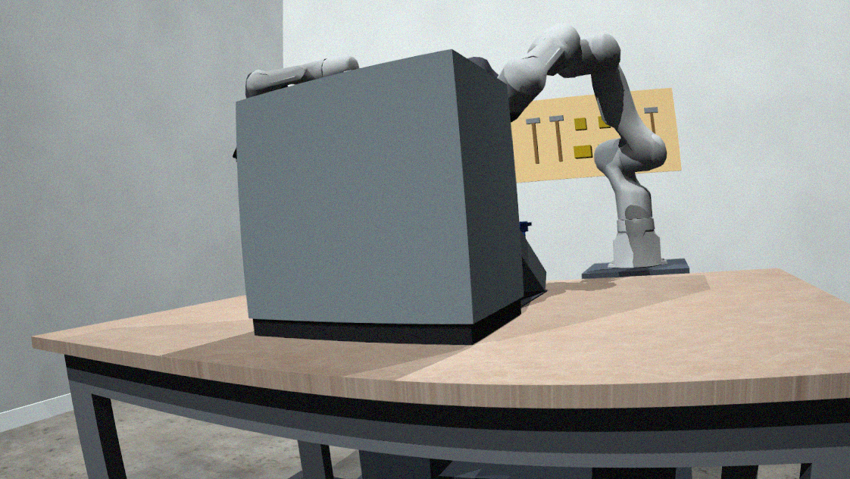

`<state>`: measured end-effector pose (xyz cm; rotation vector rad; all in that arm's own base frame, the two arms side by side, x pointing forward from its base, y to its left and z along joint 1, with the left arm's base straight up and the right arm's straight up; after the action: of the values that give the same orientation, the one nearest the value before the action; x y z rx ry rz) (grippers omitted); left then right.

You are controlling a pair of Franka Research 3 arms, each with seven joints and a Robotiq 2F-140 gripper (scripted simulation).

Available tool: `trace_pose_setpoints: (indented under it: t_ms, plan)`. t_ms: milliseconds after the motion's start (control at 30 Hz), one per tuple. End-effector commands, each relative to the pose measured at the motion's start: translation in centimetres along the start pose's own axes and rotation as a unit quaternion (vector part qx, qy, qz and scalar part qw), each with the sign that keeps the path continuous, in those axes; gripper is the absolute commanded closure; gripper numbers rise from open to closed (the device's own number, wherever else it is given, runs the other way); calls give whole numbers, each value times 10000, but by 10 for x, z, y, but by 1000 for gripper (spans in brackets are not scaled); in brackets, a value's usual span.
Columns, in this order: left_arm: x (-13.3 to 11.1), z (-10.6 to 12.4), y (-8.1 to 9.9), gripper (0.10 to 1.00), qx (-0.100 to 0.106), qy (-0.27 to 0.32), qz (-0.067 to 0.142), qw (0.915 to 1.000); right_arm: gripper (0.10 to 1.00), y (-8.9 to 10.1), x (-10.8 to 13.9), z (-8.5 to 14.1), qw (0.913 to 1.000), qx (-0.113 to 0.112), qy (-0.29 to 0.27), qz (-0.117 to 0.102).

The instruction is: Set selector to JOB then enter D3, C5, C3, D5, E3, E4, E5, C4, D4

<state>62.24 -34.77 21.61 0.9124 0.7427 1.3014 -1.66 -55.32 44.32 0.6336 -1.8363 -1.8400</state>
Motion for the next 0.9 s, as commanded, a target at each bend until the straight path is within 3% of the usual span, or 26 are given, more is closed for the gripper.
trace_pose_setpoints:
  t_ms: [0, 633, 867]
  plan:
    - [-1, -3, 4, 999, 34, 13, 9, 10000, 98, 0, 0, -1, 10000, 10, 20, 0]
    - [0, -3, 16, 999, 34, 13, 9, 10000, 98, 0, 0, -1, 10000, 10, 20, 0]
    - [44, -7, 16, 999, 34, 13, 9, 10000, 98, 0, 0, -1, 10000, 10, 20, 0]
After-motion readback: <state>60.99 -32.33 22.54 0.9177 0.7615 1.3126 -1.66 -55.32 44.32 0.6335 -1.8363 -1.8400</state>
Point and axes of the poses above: on each arm, the point where the finger pads meet when closed, its own y axis back along the fingers, its own z axis across the jaws, x = y × z, the point moved 3 cm from there along y, back along the fingers, and after that the axes turned 5 degrees about -y, right-handed, at the moved point
